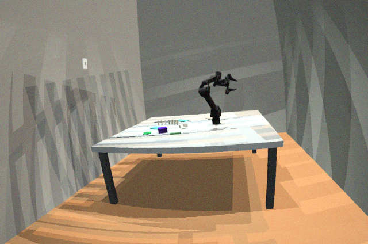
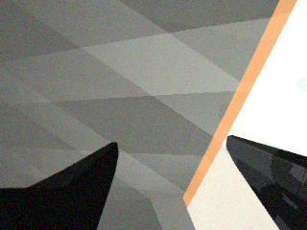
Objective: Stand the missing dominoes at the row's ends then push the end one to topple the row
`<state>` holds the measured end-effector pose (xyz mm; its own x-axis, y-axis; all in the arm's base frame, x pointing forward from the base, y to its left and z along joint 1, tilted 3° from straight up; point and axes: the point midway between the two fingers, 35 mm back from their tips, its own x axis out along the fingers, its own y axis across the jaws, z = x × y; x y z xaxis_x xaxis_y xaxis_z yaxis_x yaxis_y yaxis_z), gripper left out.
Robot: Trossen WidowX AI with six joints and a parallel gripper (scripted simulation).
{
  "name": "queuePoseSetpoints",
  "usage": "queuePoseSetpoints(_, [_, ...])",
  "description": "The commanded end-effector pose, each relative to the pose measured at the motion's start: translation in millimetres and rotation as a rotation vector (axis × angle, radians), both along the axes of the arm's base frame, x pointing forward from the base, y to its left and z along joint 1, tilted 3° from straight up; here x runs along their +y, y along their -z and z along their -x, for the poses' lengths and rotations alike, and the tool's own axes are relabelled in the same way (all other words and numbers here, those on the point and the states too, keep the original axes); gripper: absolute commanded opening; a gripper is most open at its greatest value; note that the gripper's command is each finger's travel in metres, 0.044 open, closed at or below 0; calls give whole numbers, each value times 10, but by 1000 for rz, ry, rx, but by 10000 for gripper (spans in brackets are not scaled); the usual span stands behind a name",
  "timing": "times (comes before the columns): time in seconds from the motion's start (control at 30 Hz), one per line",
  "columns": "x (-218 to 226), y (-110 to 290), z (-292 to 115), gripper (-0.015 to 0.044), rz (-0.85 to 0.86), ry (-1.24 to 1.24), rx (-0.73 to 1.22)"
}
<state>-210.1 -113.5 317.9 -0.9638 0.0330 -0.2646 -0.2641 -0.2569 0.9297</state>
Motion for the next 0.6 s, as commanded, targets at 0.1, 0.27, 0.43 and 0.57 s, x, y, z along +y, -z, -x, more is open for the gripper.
queuePoseSetpoints(0.1, [-372, 83, -152, 440, -199, -219, -38])
queuePoseSetpoints(0.27, [-1024, 266, -648, 440, -603, -671, -24])
queuePoseSetpoints(0.43, [-1438, 464, -1284, 440, -939, -1070, 78])
queuePoseSetpoints(0.57, [-1602, 607, -1791, 440, -1173, -1341, 206])
